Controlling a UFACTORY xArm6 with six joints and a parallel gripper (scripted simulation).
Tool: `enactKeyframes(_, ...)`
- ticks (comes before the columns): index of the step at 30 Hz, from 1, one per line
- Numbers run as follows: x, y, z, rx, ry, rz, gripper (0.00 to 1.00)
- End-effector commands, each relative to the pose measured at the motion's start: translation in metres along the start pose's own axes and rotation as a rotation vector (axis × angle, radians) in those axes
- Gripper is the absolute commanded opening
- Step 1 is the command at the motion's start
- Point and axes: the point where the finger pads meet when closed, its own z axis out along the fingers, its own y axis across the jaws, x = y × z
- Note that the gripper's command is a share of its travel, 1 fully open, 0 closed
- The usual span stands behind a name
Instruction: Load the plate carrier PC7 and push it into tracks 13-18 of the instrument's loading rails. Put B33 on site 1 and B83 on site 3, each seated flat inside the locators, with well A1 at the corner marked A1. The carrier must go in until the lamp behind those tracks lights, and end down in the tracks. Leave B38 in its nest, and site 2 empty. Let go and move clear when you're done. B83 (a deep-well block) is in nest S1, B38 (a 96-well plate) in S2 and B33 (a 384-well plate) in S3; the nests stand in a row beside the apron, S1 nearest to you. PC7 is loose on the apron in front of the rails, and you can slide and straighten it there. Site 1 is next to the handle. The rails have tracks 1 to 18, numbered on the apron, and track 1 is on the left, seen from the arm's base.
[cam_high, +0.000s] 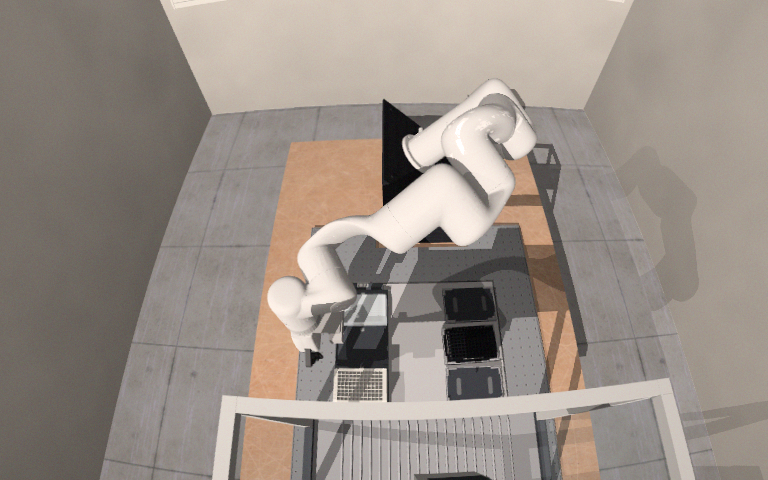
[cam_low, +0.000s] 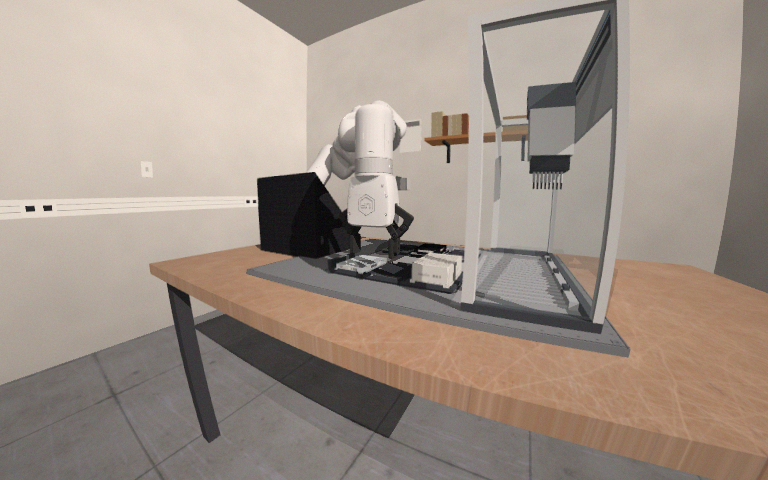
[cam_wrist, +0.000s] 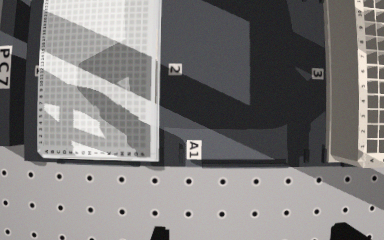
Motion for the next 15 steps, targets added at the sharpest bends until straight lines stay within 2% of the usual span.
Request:
enactKeyframes(1, -0.001, 0.002, 0.005, -0.004, -0.003, -0.001, 1.0)
enactKeyframes(15, -0.001, 0.002, 0.025, -0.004, -0.002, -0.001, 1.0)
